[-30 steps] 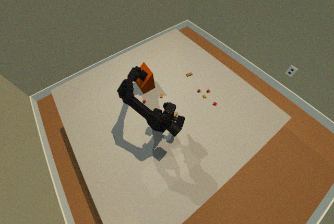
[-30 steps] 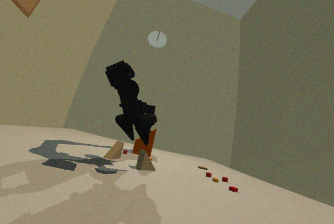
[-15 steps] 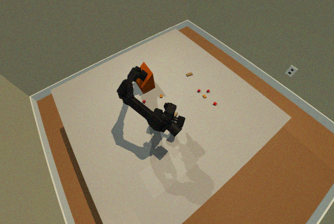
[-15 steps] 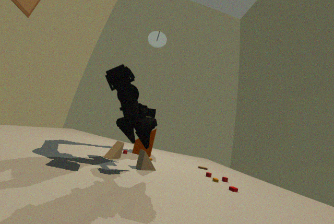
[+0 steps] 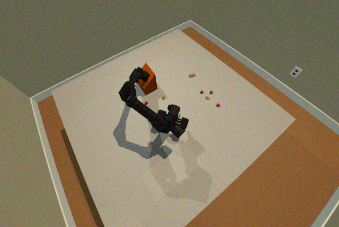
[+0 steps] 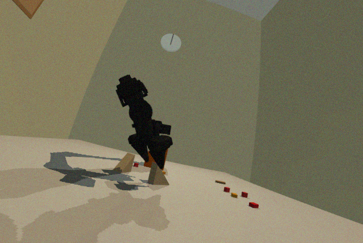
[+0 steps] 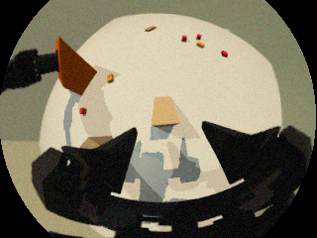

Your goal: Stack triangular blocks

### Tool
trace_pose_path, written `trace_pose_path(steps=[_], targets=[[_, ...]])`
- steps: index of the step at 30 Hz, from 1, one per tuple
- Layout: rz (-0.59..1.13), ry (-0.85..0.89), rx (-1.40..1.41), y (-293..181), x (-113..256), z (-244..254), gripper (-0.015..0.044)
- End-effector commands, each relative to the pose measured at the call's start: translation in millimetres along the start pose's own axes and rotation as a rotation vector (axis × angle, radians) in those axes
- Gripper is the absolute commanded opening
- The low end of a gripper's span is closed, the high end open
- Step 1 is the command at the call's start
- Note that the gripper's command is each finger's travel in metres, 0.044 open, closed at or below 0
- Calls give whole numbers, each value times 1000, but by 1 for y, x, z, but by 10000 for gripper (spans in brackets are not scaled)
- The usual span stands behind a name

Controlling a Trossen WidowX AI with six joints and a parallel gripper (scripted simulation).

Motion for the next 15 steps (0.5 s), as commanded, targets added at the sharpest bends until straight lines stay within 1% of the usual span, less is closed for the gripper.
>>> trace_pose_path(steps=[1, 15], targets=[[0, 5, 5, -1, -8, 0, 440], [1, 5, 5, -1, -31, 1, 440]])
Point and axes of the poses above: the point midway between the two fingers, 35 mm back from their tips, its own x axis back along the fingers, its own z axis across the jaws, y = z × x, the point moved 10 cm from there along x, back along the fingers, and after that the axes turned 2 degrees about -x, right-handed, at the moved point
